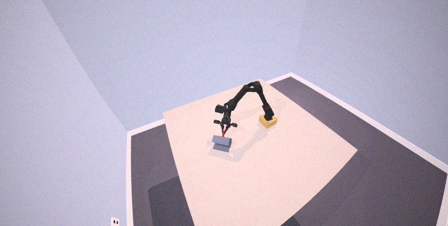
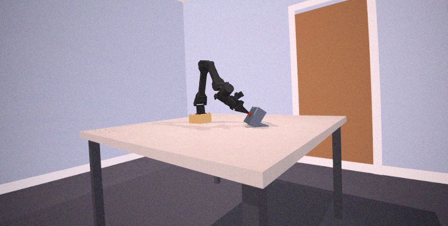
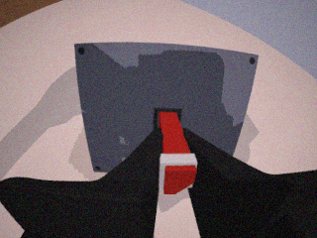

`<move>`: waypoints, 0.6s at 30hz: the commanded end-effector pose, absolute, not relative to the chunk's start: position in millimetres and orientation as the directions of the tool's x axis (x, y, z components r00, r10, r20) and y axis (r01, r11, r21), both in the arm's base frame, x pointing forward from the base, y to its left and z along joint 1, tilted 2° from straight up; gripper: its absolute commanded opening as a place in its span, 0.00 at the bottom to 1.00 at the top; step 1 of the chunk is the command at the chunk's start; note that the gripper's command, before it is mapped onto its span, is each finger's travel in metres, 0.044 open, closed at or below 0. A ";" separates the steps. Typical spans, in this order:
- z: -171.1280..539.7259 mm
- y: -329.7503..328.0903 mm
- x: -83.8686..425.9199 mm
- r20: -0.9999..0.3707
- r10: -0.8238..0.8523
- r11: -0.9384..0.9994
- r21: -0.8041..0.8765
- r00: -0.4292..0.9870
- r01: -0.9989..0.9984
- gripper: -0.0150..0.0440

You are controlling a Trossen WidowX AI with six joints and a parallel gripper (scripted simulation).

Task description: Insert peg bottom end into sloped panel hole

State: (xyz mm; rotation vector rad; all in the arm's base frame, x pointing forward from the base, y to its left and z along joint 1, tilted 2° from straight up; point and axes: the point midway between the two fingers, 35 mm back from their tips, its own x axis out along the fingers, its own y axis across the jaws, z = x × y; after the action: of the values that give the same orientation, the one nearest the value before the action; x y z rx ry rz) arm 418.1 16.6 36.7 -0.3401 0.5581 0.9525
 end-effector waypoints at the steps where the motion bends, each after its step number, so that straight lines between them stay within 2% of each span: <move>1: 34.0 17.7 419.8 -0.589 0.668 0.545 -0.030 0.455 -0.838 0.25; 18: 34.0 19.0 420.3 -0.585 0.671 0.542 -0.034 0.456 -0.840 0.25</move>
State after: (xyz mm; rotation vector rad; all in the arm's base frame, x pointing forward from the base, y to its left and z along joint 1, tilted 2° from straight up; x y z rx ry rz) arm 420.3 19.1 33.9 -0.3410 0.5551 0.9533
